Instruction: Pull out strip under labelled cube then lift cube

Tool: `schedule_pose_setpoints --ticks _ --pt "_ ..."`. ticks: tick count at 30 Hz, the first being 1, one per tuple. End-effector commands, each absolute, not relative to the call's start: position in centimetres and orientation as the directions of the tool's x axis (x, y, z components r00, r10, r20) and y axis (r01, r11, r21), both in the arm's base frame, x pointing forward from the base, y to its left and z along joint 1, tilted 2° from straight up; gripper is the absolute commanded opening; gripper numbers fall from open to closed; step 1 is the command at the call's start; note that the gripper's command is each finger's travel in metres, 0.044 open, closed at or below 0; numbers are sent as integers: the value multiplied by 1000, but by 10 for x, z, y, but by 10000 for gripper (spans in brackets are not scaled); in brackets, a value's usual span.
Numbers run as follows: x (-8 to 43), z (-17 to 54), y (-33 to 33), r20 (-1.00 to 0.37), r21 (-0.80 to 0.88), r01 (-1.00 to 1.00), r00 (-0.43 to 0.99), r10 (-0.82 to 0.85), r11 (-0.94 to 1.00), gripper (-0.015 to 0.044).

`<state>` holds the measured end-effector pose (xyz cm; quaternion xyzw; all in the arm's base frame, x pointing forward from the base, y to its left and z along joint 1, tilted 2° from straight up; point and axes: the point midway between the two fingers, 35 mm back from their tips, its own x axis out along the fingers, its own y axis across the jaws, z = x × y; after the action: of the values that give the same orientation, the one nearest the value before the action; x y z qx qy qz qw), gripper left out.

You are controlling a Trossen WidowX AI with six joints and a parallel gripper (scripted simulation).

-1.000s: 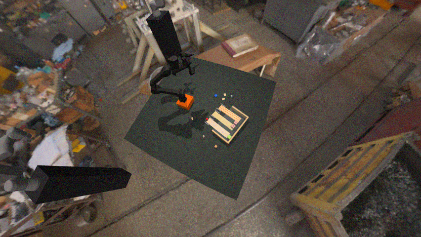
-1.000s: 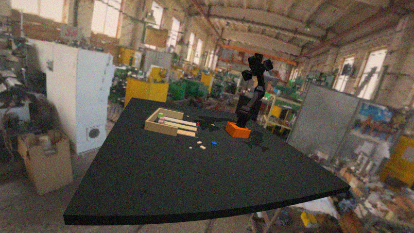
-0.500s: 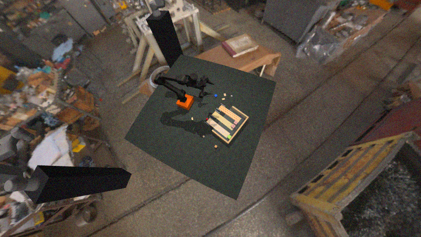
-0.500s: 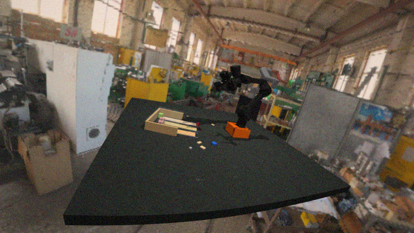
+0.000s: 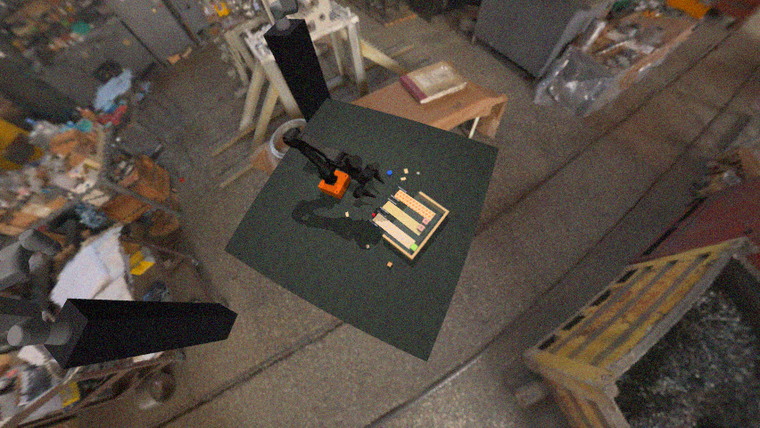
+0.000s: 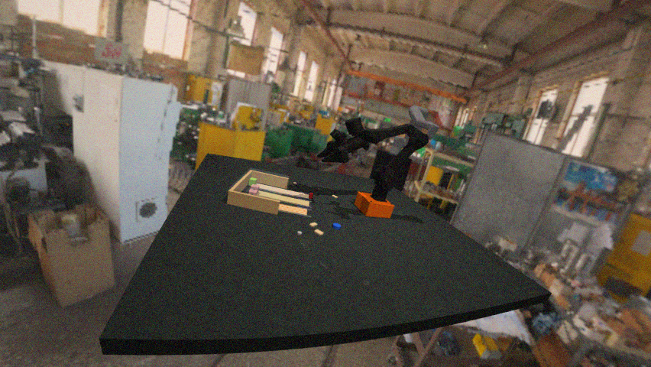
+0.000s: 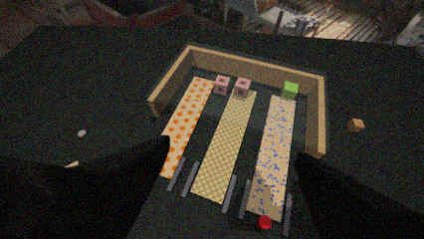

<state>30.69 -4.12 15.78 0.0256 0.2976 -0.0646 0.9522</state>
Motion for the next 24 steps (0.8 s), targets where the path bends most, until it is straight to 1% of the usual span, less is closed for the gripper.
schedule_pose_setpoints --ticks 1,9,11,14,19,24 --pt "305 152 -44 -580 -2 144 806 -118 990 400" --pt "305 152 -44 -580 -2 144 806 -118 990 400" --pt "309 150 -44 -605 5 148 788 -115 989 347" --pt "321 139 -45 -706 30 169 702 -99 985 269" --pt "341 116 -45 -852 55 221 519 -70 974 137" --pt "357 87 -44 -951 52 283 307 -39 958 6"
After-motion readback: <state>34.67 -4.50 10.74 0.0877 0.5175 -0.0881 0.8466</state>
